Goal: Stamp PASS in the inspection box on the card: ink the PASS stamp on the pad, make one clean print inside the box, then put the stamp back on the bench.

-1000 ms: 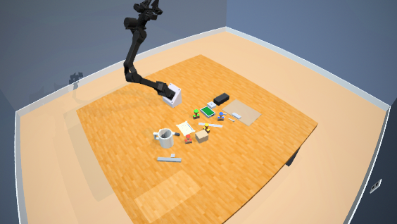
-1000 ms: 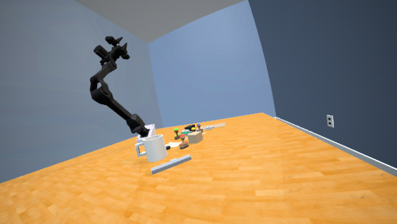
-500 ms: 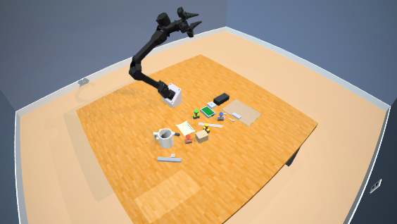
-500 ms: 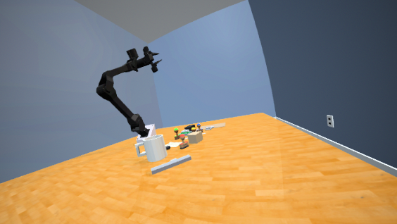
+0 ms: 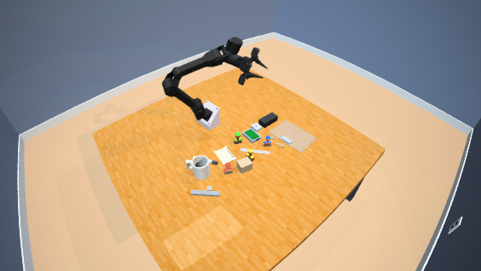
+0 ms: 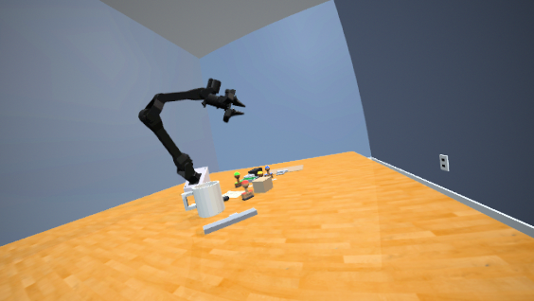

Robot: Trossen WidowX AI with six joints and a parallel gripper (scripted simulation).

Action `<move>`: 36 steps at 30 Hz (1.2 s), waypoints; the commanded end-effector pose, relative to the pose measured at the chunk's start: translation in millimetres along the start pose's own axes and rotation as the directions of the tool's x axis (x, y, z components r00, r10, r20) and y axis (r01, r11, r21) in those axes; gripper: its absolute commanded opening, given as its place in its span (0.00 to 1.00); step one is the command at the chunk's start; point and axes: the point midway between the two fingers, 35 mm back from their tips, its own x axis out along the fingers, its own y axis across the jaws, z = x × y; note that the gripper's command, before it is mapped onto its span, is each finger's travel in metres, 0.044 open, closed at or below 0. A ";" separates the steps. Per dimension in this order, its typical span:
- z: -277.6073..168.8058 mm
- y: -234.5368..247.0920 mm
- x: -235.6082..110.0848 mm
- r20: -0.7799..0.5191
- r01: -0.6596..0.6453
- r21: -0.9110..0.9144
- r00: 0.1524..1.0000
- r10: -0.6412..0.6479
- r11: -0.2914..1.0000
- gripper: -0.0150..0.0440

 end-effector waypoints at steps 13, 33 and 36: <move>5.3 -253.3 34.9 -0.209 0.628 -0.535 0.550 -0.809 0.565 0.64; -0.2 -300.4 25.5 -0.250 0.626 -0.626 0.404 -0.880 0.465 0.64; -1.3 -304.7 27.9 -0.250 0.626 -0.625 0.404 -0.880 0.465 0.64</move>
